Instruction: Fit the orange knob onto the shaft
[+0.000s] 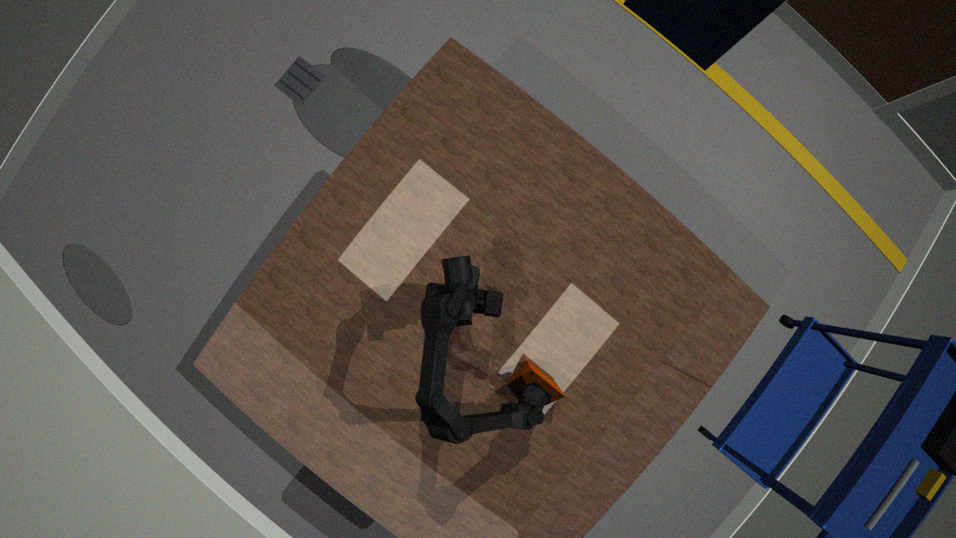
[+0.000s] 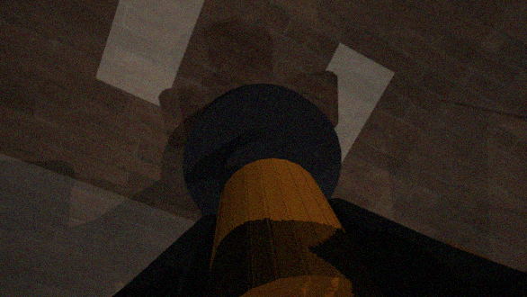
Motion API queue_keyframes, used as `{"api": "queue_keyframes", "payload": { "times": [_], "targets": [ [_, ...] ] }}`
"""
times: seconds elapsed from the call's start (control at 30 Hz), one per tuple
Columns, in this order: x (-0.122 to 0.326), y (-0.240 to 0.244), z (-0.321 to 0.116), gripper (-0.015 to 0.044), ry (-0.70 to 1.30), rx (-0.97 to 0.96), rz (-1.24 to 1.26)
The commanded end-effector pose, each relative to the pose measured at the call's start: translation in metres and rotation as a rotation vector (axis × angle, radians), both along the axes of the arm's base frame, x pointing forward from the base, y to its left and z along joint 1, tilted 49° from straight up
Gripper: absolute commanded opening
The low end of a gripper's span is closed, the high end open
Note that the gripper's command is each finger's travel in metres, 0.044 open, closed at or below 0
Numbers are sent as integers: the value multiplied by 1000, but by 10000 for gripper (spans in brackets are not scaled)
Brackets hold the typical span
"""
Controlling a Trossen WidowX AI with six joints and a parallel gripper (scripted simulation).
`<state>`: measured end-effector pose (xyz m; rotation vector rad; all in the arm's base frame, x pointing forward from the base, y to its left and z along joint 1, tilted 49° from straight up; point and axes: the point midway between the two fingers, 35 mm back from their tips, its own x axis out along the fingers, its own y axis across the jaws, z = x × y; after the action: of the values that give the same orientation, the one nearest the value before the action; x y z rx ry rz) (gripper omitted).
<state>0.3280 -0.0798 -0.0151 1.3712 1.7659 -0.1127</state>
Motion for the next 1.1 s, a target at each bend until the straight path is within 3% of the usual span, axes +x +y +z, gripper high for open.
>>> {"api": "queue_keyframes", "payload": {
  "times": [0.0, 0.43, 0.67, 1.07],
  "targets": [
    [1, 0, -1, 0, 4, 0, -3],
    [2, -4, 2, 0, 4, 0, -3],
    [4, -5, 2, 0, 152, -3, -136],
    [3, -2, 0, 0, 159, -2, -143]
  ]
}}
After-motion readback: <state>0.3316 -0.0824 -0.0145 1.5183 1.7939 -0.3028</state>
